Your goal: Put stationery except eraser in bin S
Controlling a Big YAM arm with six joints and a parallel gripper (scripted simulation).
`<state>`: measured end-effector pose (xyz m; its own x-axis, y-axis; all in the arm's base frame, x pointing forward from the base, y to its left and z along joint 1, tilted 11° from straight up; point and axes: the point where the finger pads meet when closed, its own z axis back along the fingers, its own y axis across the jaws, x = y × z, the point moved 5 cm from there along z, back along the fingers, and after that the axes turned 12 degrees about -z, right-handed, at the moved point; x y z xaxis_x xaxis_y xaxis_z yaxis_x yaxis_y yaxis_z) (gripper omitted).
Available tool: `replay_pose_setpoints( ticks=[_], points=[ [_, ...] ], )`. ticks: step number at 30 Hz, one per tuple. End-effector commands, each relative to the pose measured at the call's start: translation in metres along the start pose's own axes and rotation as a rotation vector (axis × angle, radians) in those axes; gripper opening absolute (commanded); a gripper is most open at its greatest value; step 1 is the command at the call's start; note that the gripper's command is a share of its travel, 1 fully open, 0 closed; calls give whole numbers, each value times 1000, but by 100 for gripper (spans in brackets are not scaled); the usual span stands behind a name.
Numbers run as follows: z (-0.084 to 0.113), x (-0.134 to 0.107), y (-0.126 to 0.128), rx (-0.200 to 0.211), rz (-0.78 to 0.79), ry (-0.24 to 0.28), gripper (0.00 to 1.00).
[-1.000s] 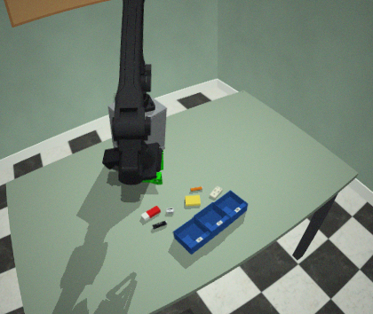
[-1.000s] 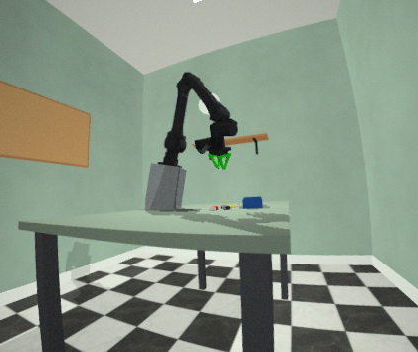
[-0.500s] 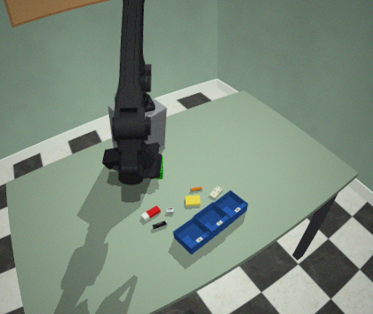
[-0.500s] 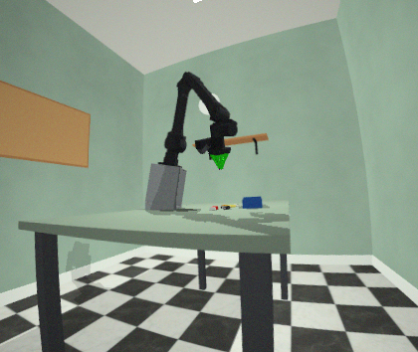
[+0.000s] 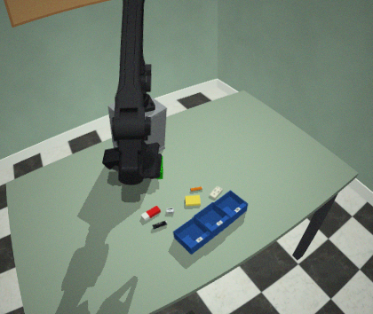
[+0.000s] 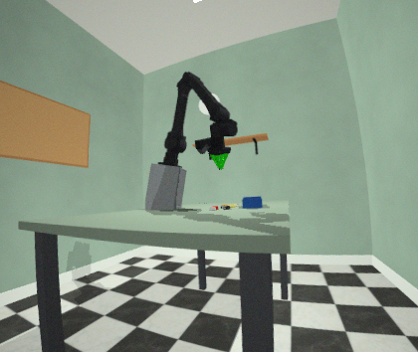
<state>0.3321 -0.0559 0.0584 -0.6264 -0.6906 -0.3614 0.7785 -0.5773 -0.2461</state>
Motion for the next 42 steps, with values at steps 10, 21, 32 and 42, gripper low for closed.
replay_pose_setpoints(
  ticks=[10,21,32,42],
  points=[
    [27,-18,-18,42,205,-32,9],
    [21,-28,-26,51,481,-96,9],
    [18,-36,-32,68,754,-147,9],
    [15,-42,-38,74,984,-195,9]
  ],
)
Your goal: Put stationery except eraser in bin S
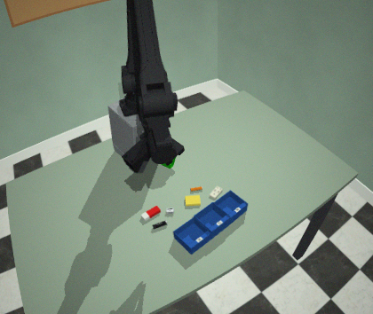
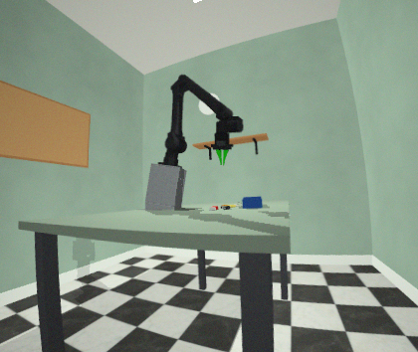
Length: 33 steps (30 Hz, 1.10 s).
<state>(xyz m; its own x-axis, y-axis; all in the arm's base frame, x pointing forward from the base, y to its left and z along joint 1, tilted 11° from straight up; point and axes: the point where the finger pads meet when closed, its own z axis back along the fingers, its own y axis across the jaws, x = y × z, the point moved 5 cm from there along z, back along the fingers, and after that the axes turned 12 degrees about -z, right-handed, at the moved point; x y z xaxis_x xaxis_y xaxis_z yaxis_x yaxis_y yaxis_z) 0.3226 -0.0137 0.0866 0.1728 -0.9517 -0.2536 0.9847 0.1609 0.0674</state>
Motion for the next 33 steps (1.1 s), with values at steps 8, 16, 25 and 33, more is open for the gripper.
replay_pose_setpoints(
  ticks=[8,16,25,33],
  points=[
    [8,-13,8,39,304,-62,9],
    [7,-22,9,36,512,-105,9],
    [6,-31,10,24,713,-148,9],
    [6,-40,10,17,920,-192,9]
  ],
)
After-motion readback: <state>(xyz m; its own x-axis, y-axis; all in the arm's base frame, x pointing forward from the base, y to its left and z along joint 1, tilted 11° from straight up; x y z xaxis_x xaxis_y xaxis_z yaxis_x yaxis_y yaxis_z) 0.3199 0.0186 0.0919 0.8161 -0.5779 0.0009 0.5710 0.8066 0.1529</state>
